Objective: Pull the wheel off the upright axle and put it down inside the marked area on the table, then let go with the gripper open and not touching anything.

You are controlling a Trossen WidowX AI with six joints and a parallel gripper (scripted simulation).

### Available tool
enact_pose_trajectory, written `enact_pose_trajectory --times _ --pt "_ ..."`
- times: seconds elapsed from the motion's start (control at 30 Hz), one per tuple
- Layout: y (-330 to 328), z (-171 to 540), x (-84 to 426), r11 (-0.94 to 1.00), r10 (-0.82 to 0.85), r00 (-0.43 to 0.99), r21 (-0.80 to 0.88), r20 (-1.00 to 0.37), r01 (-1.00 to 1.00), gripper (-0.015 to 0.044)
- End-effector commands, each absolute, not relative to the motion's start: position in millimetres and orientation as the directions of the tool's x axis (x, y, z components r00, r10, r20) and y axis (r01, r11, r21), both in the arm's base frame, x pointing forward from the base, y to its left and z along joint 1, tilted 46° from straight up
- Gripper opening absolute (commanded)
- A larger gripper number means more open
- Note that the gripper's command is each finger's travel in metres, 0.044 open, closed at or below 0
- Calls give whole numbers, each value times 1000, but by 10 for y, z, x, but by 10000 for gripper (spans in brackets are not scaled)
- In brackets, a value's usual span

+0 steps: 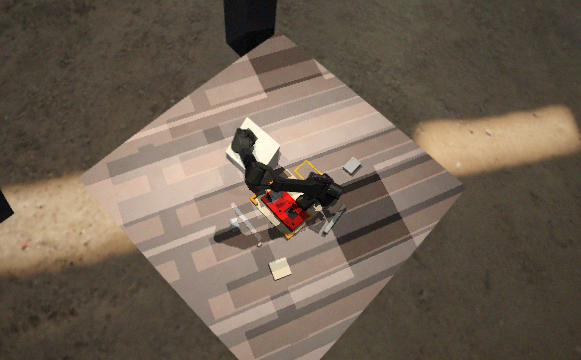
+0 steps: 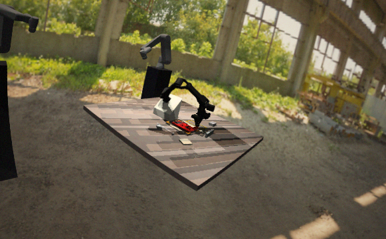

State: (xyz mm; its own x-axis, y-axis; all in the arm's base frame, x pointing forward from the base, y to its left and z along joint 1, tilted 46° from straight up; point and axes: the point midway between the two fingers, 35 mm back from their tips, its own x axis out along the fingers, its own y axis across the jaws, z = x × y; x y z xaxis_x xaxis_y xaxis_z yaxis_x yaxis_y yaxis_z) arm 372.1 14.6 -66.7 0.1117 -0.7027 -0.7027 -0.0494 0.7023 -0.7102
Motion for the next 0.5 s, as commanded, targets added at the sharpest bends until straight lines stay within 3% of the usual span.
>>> enact_pose_trajectory --times 0.0,0.47 --pt "155 -651 3727 703 -702 112 -709 -703 -43 0" --pt "189 -620 3723 703 -702 113 -710 -703 -44 0"
